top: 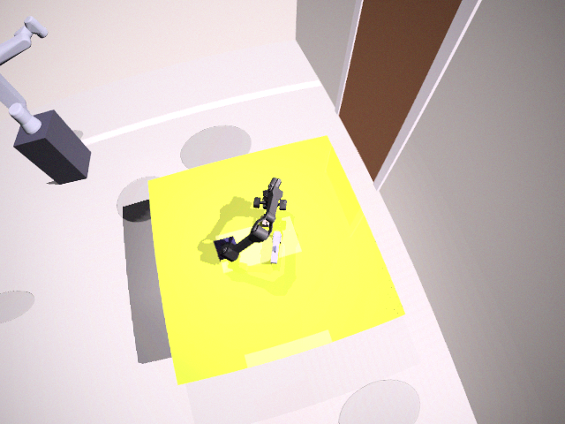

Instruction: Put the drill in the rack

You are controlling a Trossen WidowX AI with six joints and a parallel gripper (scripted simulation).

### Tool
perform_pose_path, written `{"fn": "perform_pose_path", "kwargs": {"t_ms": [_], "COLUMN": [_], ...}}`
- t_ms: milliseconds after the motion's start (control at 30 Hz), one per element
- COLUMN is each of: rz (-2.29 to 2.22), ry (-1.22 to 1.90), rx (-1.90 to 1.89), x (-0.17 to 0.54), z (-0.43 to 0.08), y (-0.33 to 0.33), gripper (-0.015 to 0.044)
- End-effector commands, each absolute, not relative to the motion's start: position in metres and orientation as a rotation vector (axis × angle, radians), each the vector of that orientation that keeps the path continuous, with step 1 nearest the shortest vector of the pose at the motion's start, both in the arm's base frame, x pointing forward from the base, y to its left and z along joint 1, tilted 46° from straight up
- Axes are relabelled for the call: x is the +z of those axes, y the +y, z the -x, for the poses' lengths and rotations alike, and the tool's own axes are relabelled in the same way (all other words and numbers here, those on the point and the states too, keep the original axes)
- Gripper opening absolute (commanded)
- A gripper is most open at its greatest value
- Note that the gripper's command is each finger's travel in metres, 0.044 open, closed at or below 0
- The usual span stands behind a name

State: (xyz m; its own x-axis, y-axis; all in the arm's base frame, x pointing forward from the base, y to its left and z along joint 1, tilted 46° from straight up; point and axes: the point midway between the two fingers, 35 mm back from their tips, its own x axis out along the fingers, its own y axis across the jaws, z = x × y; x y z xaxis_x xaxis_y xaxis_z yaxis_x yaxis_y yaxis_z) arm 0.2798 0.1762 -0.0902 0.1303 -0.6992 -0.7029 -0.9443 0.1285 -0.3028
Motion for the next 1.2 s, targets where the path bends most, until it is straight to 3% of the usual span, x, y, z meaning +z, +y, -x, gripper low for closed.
{"fn": "perform_pose_path", "kwargs": {"t_ms": [0,1167], "rz": [1.625,1.626], "ry": [1.637,1.637], "rx": [0.398,0.397], "x": [-0.095,-0.124], "z": [-0.273,-0.265], "y": [0.175,0.152], "gripper": [0.0,0.0]}}
